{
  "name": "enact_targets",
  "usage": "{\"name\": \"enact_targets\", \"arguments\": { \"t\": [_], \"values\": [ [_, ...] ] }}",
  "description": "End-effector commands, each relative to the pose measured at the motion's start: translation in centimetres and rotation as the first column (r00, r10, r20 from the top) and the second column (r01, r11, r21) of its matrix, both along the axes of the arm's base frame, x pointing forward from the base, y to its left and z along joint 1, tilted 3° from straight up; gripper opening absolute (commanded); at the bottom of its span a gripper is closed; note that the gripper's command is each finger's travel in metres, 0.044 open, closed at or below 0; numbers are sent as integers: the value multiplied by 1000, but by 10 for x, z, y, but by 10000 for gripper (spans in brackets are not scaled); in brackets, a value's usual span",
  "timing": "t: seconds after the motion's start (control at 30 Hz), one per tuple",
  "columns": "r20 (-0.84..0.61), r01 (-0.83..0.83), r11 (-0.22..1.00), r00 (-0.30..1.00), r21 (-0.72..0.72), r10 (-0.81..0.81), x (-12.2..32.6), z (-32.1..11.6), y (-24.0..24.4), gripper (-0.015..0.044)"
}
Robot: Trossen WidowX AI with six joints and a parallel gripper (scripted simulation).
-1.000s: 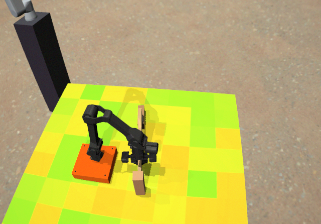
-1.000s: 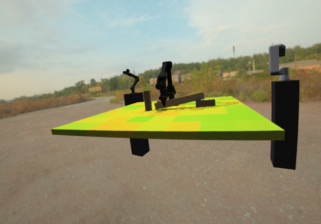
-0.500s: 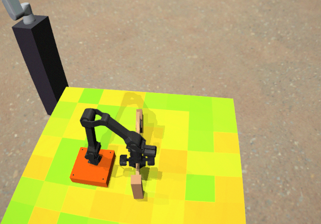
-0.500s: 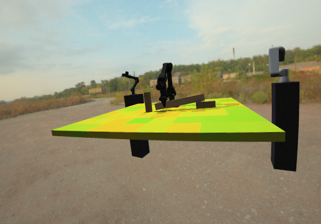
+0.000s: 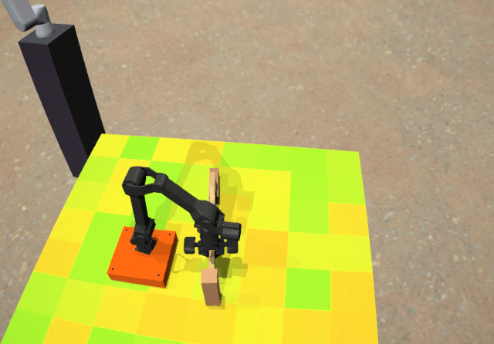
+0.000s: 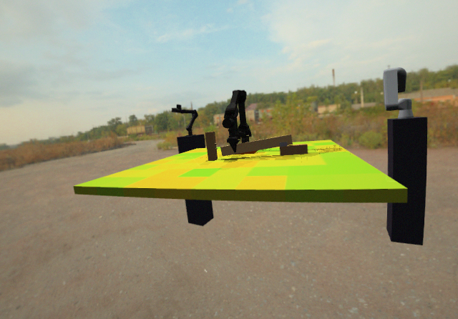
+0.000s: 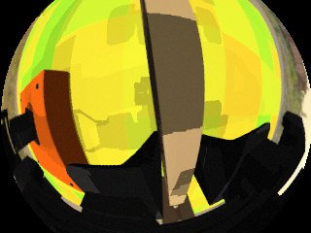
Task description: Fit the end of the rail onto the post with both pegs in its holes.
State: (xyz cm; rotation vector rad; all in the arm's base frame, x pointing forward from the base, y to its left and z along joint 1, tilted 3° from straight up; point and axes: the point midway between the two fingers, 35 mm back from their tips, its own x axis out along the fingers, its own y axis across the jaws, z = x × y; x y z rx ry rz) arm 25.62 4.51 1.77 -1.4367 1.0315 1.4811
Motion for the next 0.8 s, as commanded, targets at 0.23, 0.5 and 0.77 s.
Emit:
{"name": "enact_targets", "arguments": {
  "t": [0.23,0.5,0.77],
  "values": [
    [8,-3,1000,1000,7,3,3,8,1,0],
    [8,-3,1000,1000,7,3,3,12,1,0],
    [8,-3,1000,1000,7,3,3,17,1,0]
  ]
}}
